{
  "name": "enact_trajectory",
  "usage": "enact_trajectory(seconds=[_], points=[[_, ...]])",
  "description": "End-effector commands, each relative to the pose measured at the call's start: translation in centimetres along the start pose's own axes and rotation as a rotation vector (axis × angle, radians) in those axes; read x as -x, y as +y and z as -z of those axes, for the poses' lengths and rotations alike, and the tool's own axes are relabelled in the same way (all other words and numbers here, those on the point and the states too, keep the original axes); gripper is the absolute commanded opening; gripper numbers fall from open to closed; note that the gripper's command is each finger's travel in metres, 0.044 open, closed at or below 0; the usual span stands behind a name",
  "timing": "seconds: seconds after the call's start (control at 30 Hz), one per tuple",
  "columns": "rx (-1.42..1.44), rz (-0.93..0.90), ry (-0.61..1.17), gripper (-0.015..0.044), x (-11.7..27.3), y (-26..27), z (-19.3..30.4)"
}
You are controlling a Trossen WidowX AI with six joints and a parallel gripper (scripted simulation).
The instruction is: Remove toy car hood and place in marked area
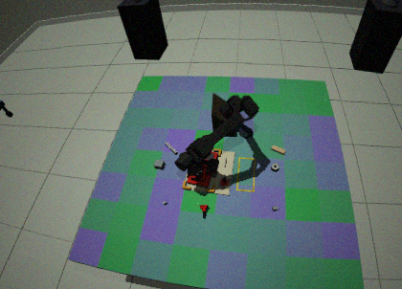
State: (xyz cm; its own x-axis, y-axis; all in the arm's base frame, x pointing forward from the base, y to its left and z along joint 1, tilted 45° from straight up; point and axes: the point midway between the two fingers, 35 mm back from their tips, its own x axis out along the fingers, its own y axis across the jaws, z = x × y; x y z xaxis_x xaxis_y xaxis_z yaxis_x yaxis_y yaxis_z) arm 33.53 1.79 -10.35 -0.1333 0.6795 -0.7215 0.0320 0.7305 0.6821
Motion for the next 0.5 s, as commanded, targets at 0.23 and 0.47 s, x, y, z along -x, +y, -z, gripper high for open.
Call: enact_trajectory(seconds=[0.23,0.47], points=[[0.006,0.004,0.0,0.0,0.82,-0.04,-0.08],[0.005,0.004,0.0,0.0,1.28,-0.04,-0.08]])
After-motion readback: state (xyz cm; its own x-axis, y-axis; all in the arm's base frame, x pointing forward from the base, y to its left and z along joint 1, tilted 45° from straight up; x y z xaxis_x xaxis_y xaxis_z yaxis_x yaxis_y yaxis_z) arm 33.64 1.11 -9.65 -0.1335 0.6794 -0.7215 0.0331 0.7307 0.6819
